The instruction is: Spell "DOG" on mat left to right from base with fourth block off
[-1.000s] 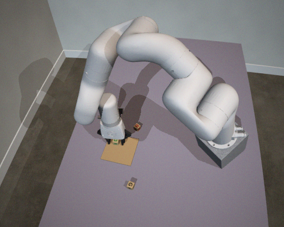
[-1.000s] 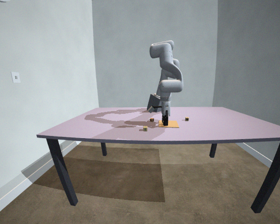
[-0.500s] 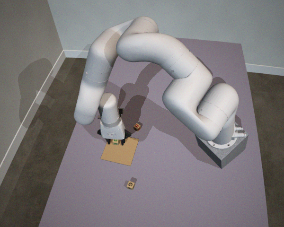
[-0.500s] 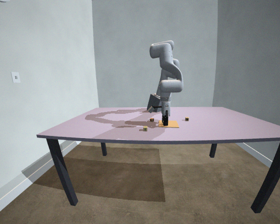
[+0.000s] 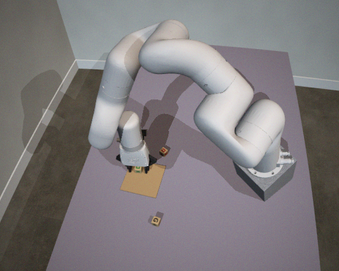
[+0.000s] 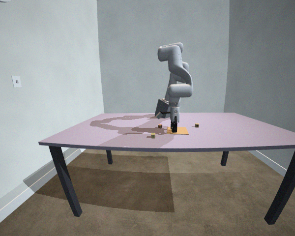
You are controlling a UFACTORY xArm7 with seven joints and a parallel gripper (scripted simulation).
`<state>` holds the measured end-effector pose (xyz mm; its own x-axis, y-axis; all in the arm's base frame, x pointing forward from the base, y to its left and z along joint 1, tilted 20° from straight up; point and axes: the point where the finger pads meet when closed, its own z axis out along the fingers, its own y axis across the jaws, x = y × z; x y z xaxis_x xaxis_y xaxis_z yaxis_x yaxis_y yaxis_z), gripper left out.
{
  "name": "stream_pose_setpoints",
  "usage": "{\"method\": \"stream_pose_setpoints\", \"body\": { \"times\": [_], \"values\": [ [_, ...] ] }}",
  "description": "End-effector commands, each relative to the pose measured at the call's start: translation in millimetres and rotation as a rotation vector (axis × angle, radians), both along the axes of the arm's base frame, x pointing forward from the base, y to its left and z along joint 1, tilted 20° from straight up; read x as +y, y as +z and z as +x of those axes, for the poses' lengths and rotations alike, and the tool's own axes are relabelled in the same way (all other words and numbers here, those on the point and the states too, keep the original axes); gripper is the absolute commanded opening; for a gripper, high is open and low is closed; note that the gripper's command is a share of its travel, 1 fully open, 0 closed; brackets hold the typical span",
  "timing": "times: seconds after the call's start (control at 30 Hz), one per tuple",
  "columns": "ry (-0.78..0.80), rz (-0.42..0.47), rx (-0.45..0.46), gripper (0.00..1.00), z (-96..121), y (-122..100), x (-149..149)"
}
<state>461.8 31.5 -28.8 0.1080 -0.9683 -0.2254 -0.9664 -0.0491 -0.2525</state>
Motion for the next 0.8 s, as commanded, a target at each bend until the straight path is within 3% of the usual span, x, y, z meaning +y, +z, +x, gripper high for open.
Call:
{"method": "stream_pose_setpoints", "body": {
  "times": [0.0, 0.1, 0.13, 0.67, 0.7, 0.77],
  "values": [
    [-0.001, -0.001, -0.002, 0.63, 1.0, 1.1, -0.6],
    [-0.001, -0.001, -0.002, 0.63, 1.0, 1.1, -0.6],
    [-0.001, -0.001, -0.002, 0.42, 1.0, 1.1, -0.6],
    [-0.001, -0.001, -0.002, 0.42, 1.0, 1.1, -0.6],
    [-0.001, -0.001, -0.002, 0.21, 1.0, 1.1, -0.6],
    [-0.001, -0.001, -0.002, 0.21, 1.0, 1.1, -0.6]
  ]
}}
